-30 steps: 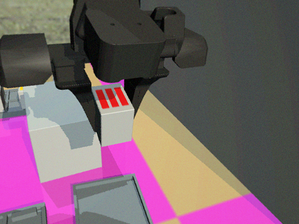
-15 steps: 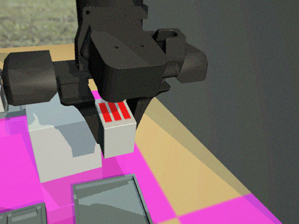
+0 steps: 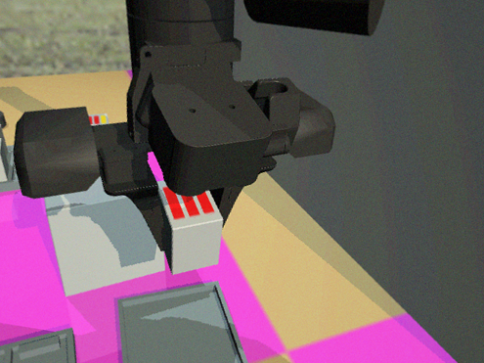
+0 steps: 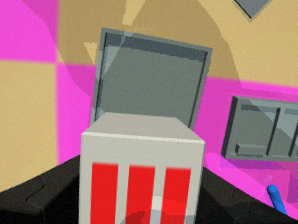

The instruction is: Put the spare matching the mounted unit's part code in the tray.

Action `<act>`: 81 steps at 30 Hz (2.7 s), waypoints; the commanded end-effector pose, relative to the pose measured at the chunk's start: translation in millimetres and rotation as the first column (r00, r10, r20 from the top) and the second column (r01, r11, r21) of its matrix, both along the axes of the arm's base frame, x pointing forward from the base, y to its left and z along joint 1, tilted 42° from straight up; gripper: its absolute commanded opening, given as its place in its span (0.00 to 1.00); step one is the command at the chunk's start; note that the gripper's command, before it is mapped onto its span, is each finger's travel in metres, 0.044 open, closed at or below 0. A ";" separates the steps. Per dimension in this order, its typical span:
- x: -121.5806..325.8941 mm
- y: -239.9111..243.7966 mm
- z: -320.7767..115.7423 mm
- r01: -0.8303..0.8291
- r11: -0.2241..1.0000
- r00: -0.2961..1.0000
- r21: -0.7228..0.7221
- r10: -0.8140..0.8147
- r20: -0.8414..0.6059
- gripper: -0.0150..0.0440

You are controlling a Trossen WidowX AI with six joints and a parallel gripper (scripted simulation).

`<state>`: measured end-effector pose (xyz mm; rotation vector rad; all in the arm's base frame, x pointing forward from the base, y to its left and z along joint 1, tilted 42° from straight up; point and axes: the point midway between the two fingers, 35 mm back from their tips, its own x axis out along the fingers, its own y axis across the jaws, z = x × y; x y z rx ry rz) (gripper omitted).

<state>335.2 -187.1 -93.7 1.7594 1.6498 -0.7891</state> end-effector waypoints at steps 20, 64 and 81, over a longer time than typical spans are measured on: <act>1.6 15.9 -18.7 0.006 1.000 1.000 0.004 -0.006 -0.004 0.25; 1.7 46.1 -50.9 0.006 1.000 1.000 0.007 -0.006 -0.003 0.25; 0.3 58.1 -62.4 0.005 1.000 1.000 0.009 -0.005 -0.003 0.25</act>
